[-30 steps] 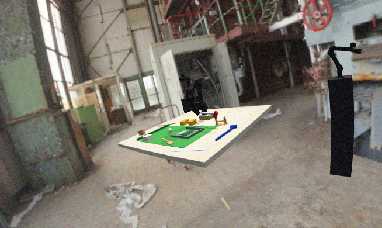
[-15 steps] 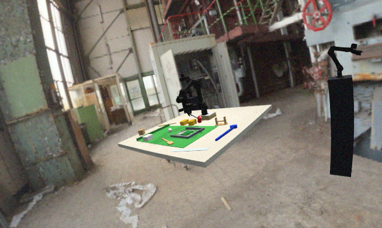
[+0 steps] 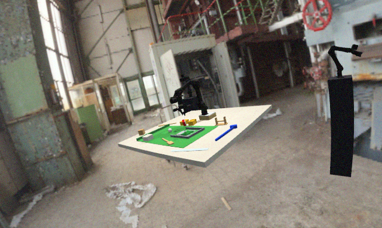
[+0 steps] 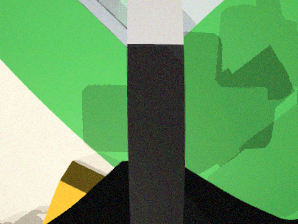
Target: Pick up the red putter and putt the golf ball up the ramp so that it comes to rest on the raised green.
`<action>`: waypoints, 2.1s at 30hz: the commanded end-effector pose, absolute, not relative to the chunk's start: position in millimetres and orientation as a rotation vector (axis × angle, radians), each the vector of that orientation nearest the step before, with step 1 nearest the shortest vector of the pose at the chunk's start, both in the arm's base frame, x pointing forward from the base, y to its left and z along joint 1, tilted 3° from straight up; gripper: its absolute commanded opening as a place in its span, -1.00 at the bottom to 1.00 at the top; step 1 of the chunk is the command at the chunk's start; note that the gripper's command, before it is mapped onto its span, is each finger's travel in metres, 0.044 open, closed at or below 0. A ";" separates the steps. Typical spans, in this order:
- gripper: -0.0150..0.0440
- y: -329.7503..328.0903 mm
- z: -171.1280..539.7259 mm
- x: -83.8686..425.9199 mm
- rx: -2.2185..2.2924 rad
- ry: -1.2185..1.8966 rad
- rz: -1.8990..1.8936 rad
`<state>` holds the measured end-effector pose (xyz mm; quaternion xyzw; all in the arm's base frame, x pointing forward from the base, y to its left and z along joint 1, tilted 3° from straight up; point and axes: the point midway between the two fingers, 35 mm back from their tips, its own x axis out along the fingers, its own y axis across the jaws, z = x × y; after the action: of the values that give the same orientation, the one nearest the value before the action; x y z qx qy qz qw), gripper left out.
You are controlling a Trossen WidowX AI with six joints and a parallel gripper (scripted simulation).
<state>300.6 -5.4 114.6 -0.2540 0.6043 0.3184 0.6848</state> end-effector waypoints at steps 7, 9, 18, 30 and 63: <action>-0.49 -61.6 117.2 294.7 -0.410 1.427 0.516; -0.49 -72.8 117.6 291.9 -0.378 1.441 0.476; -0.49 -121.5 119.4 274.4 -0.230 1.498 0.297; -0.49 -179.6 122.0 239.2 -0.029 1.555 0.064; -0.49 -181.1 62.3 237.7 -0.017 1.558 0.051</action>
<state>237.4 -181.3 67.3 -0.0091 0.7030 0.0251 0.7107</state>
